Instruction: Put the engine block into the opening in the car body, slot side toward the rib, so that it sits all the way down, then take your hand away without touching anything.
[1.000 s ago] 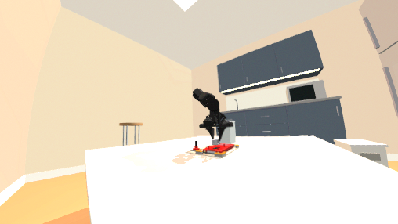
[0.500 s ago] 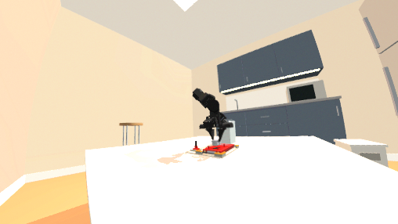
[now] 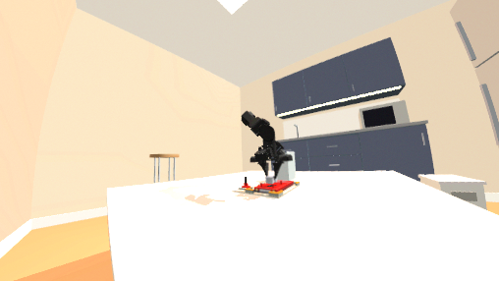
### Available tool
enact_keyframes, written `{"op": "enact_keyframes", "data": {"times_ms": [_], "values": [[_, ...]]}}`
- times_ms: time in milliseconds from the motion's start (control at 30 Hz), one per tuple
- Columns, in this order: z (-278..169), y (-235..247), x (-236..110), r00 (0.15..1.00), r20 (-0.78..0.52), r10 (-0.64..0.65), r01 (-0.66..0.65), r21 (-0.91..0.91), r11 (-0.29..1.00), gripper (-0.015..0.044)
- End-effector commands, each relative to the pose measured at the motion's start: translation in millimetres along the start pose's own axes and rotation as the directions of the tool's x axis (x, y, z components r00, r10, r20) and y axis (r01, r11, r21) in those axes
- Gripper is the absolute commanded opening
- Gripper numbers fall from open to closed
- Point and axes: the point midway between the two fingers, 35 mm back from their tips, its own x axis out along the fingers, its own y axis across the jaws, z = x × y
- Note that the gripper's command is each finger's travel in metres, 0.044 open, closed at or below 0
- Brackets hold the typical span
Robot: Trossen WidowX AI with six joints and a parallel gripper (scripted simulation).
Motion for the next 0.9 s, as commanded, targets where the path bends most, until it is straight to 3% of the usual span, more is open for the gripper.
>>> {"op": "enact_keyframes", "data": {"times_ms": [0,867], "values": [[-0.1,-0.4,1.3,1.000,0.001,-0.004,0.004,-0.004,1.000,0.0159],[-0.1,-0.7,7.9,1.000,0.001,-0.004,0.004,-0.004,1.000,0.0159]]}}
